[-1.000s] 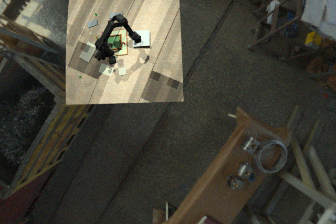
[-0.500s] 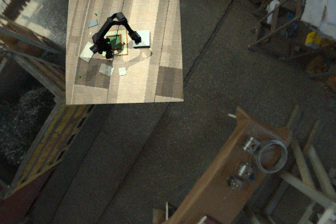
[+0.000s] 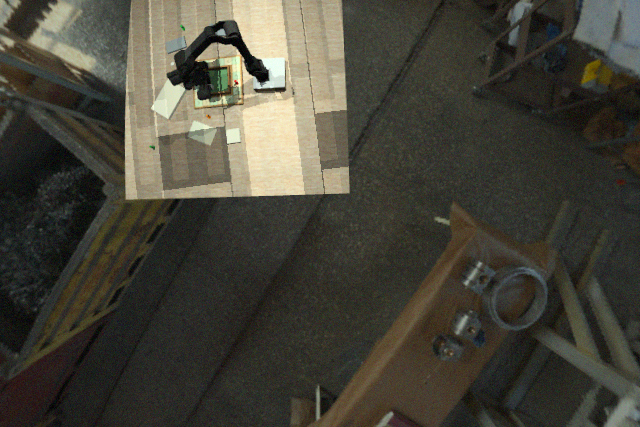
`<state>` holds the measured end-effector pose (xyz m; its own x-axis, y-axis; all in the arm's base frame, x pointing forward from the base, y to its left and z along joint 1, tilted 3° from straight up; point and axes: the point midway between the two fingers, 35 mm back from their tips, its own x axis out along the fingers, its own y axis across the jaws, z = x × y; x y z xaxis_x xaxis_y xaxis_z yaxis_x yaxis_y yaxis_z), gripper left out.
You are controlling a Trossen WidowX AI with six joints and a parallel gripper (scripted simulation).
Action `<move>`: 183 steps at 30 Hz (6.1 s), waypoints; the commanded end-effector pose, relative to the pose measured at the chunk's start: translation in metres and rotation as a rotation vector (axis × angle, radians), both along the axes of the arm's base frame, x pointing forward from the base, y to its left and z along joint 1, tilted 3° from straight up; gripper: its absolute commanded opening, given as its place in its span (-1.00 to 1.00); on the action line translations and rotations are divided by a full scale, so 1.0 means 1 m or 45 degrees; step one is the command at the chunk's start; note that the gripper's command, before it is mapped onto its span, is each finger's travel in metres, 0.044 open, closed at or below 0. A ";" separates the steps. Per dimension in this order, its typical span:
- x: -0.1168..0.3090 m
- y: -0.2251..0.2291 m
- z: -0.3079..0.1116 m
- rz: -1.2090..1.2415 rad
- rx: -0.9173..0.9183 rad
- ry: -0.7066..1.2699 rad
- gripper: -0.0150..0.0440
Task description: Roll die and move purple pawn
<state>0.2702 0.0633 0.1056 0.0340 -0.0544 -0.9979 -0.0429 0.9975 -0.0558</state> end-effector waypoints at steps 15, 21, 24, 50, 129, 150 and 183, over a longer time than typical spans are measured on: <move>0.000 -0.076 -0.010 -0.138 0.005 -0.021 -0.49; 0.003 -0.075 -0.014 -0.122 -0.001 -0.214 -0.49; 0.004 -0.074 -0.015 -0.112 -0.004 -0.344 -0.49; -0.009 -0.073 -0.001 -0.071 -0.008 -1.097 -0.49; 0.115 -0.194 -0.007 -0.425 0.005 -0.051 0.19; 0.115 -0.195 -0.031 -0.429 0.005 -0.050 0.19; 0.116 -0.197 -0.064 -0.429 0.005 -0.050 -0.39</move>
